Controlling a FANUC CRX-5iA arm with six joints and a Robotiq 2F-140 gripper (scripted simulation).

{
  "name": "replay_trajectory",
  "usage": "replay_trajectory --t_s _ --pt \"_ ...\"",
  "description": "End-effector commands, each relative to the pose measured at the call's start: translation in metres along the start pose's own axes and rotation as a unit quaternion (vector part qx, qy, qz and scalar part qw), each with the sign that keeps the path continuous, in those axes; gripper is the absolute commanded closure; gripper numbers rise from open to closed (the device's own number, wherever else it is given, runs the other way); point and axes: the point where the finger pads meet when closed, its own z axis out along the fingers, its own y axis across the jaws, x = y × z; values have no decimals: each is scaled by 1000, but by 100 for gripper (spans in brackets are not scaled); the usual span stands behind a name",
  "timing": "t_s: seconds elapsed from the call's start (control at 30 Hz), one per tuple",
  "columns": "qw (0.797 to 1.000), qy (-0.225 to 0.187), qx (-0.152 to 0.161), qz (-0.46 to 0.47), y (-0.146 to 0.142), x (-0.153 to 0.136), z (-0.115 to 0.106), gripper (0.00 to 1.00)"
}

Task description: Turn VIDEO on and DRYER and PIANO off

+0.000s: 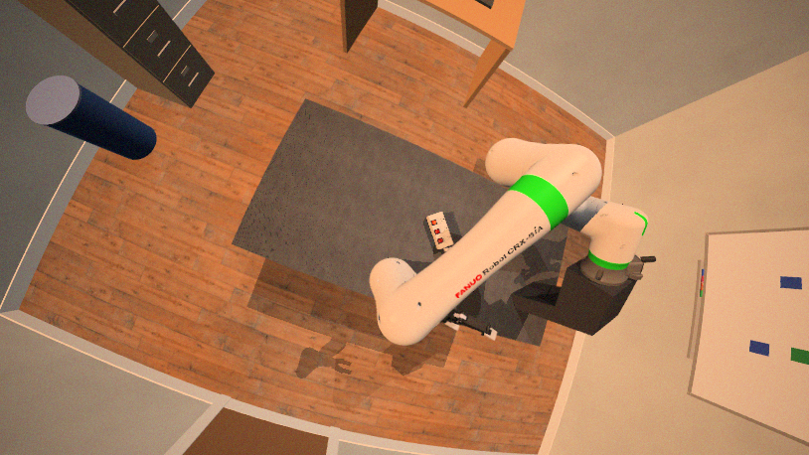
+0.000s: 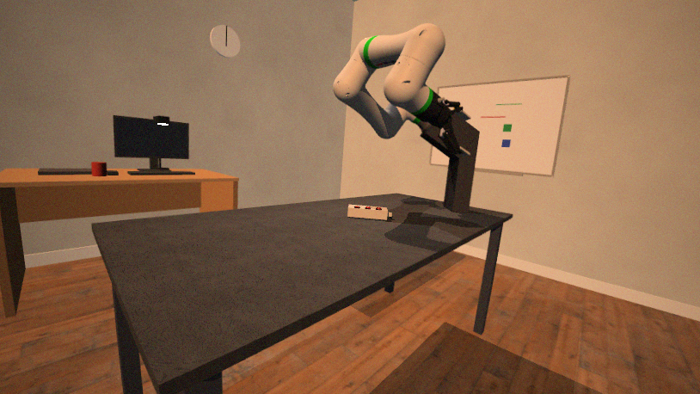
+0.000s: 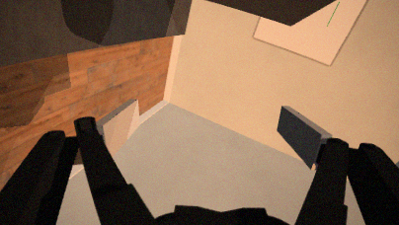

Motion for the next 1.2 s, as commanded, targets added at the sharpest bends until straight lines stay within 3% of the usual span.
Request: replay_trajectory --t_s 0.0,0.63,0.7,0.77,0.83,0.87,0.93,0.97,1.1,1.13,1.17 --pt "1000 0 0 0 0 0 0 0" --pt "1000 4 7 11 -5 7 0 0" --pt "998 17 29 43 -20 28 -1 0" --pt "992 39 70 100 -46 67 -5 0" --pt "992 39 70 100 -46 67 -5 0" --pt "984 53 99 135 -62 94 -9 0" --pt "984 53 99 135 -62 94 -9 0" --pt "974 66 133 173 -80 123 -14 0" --pt "974 66 133 173 -80 123 -14 0" --pt "959 79 171 210 -98 155 -21 0" --pt "959 79 171 210 -98 155 -21 0"
